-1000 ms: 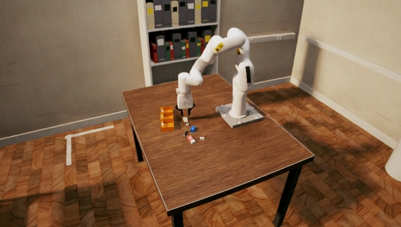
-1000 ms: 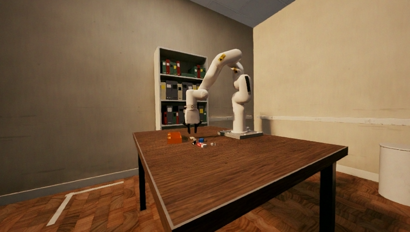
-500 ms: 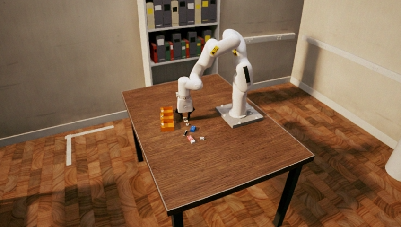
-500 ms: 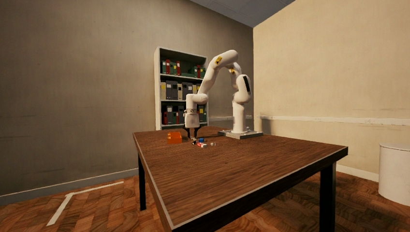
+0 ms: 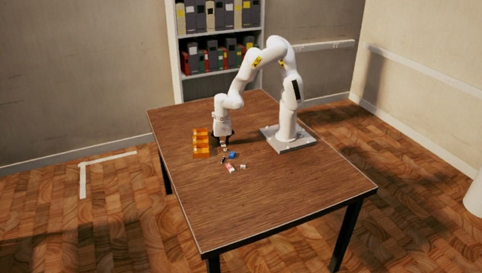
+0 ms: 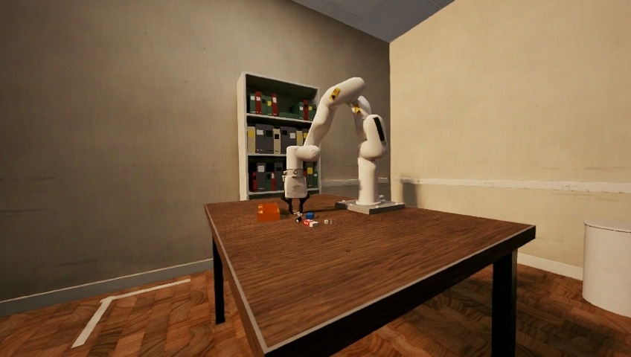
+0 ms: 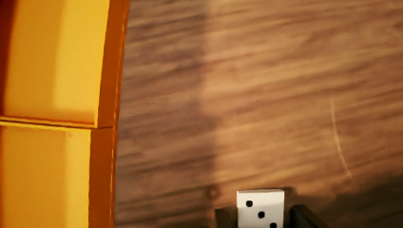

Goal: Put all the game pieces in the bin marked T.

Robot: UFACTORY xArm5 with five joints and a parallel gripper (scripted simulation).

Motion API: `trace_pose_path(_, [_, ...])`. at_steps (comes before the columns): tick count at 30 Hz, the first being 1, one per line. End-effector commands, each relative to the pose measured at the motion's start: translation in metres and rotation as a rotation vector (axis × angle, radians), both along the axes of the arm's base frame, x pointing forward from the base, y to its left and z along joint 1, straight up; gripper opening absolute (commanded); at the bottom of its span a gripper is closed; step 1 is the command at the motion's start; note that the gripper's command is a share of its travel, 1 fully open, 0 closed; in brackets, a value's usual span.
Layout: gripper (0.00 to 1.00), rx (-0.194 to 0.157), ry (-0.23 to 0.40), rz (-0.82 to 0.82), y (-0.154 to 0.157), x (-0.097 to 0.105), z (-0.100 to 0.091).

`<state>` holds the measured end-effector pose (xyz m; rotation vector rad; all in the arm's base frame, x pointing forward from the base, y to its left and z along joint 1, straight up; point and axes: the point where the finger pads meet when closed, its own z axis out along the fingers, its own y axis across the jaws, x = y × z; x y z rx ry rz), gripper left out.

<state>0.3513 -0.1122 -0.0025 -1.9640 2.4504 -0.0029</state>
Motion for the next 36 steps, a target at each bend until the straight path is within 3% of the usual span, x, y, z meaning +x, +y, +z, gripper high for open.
trace_pose_path(1, [0.21, -0.001, -0.003, 0.000, 0.000, 0.001, 0.001])
trace_pose_path(32, [0.21, -0.001, -0.003, 0.000, 0.000, 0.001, 0.001])
trace_pose_path(36, [0.21, -0.001, -0.003, 0.000, 0.000, 0.001, 0.014])
